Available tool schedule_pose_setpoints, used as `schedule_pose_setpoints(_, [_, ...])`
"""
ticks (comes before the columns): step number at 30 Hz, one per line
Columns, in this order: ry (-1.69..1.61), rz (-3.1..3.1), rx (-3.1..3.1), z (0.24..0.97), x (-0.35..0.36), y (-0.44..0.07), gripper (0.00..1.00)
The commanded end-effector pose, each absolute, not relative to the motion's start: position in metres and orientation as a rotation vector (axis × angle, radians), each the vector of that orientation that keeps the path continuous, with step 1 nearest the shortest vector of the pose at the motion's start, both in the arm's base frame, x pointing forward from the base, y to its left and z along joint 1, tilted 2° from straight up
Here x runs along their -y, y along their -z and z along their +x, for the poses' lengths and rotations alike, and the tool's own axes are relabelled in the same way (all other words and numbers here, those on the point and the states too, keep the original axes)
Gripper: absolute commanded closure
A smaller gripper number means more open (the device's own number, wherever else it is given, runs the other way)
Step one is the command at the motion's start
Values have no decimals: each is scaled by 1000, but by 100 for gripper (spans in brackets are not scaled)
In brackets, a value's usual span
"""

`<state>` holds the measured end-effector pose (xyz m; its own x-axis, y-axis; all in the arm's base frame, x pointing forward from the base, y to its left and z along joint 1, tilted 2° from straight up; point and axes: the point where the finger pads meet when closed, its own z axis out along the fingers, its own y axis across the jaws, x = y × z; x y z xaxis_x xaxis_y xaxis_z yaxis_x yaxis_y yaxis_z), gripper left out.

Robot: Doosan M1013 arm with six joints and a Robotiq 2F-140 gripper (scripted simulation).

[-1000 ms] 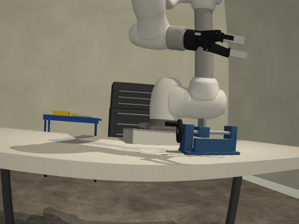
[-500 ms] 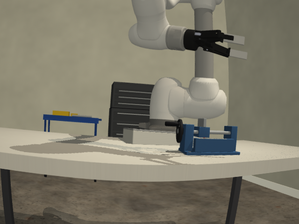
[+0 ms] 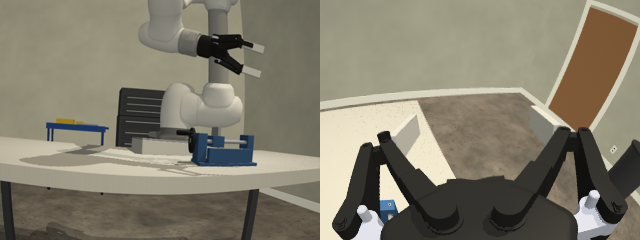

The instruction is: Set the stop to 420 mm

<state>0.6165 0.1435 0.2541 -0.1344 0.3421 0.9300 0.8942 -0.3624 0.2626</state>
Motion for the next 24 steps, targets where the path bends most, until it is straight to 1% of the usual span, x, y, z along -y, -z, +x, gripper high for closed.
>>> schedule_pose_setpoints(1, [1503, -1600, 1570, 602, -152, -249, 0])
schedule_pose_setpoints(4, [1473, -1399, 1970, 574, -154, -227, 0])
schedule_pose_setpoints(6, [1473, -1399, 1970, 574, -154, -227, 0])
schedule_pose_setpoints(7, [1452, -1300, 2117, 563, -153, -218, 0])
schedule_pose_setpoints(10, [1341, -886, 2553, 531, -141, -191, 0])
schedule_pose_setpoints(14, [1075, -89, 2974, 493, -105, -160, 0])
schedule_pose_setpoints(17, [812, 584, 3062, 474, -67, -145, 0])
schedule_pose_setpoints(21, [469, 1362, 2888, 462, -14, -138, 0])
schedule_pose_setpoints(23, [469, 1362, 2888, 462, -14, -138, 0])
schedule_pose_setpoints(24, [397, 1515, 2814, 461, -2, -138, 0])
